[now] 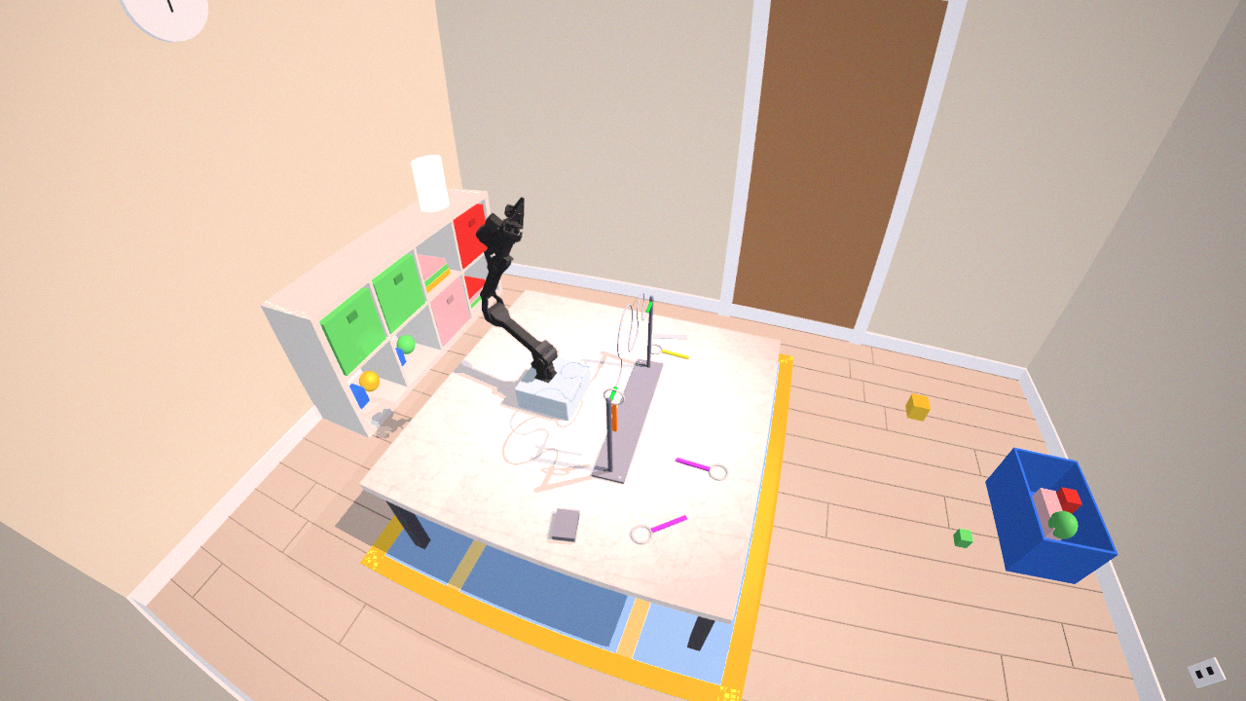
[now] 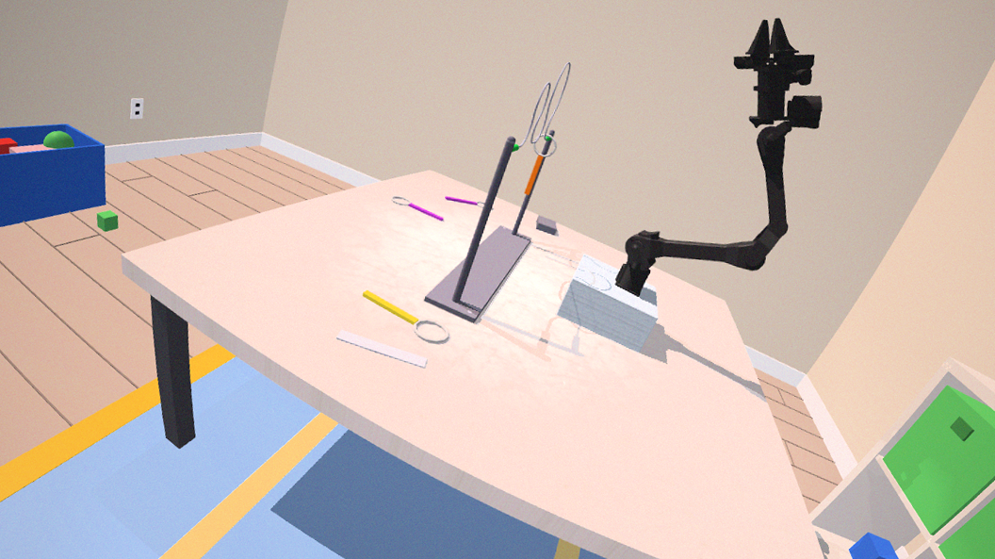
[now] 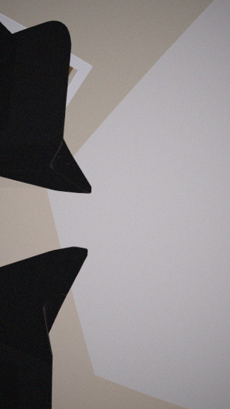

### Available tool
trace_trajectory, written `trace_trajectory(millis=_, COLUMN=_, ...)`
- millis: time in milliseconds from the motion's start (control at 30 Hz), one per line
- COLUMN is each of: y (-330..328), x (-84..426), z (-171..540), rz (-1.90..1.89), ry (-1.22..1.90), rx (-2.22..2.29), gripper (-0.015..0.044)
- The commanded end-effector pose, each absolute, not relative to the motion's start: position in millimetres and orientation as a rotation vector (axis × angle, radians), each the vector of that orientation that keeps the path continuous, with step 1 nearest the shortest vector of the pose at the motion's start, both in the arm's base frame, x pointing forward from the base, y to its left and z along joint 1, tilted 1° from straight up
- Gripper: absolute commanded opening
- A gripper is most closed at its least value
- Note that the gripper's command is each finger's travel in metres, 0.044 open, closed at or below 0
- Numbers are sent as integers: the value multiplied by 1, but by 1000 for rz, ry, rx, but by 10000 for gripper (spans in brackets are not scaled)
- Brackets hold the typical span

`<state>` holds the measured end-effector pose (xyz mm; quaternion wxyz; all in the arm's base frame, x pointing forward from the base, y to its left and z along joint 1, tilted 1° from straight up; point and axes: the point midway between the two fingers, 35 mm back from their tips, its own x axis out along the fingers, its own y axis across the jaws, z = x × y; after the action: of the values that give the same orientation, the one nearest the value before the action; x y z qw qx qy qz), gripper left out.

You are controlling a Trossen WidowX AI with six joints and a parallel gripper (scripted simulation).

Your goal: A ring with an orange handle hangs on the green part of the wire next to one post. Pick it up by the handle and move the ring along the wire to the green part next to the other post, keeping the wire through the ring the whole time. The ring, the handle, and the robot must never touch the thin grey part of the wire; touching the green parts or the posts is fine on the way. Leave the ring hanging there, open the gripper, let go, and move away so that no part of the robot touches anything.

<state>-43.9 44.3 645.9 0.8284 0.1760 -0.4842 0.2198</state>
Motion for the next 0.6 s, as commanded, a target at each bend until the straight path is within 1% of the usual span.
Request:
trace_trajectory(millis=0, y=42, x=22, z=641, rz=394, ry=-939, rx=286, gripper=160)
trace_trajectory(millis=267, y=13, x=146, z=610, rz=253, ry=-761, rx=114, gripper=160)
trace_trajectory(millis=433, y=1, x=161, z=607, rz=226, ry=-737, rx=108, gripper=160)
trace_trajectory(millis=567, y=-17, x=188, z=591, rz=181, ry=-677, rx=98, gripper=160)
